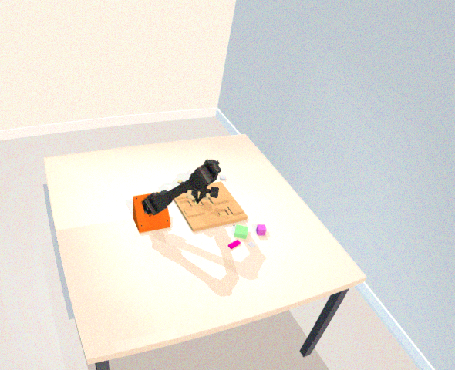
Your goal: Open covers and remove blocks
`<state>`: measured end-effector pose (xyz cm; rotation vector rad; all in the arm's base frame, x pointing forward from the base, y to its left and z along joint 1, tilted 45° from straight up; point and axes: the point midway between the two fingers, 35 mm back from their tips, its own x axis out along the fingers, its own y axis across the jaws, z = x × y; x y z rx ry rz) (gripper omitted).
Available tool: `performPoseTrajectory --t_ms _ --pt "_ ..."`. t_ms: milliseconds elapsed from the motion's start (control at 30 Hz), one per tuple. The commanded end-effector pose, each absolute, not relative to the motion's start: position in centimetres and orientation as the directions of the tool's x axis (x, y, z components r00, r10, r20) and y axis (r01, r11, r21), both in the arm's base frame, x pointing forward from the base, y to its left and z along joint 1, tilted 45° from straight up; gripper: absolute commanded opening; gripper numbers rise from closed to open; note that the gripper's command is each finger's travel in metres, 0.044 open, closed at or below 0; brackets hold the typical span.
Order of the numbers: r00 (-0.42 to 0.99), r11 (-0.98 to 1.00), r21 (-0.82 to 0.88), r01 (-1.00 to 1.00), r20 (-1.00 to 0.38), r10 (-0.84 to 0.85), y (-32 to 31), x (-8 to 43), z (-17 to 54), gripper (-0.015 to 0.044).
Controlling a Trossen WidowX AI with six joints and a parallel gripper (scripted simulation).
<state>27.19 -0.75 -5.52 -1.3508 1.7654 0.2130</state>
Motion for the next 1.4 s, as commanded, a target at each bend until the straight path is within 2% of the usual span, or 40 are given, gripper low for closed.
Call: performPoseTrajectory --t_ms 0,1367 --pt "-0.026 0.396 -0.357 -0.846 -0.714 -0.699 -1.0 27.3 -5.5 0.0000" --pt "-0.026 0.396 -0.356 -0.846 -0.715 -0.699 0.3 27.1 -4.7 0.0000"
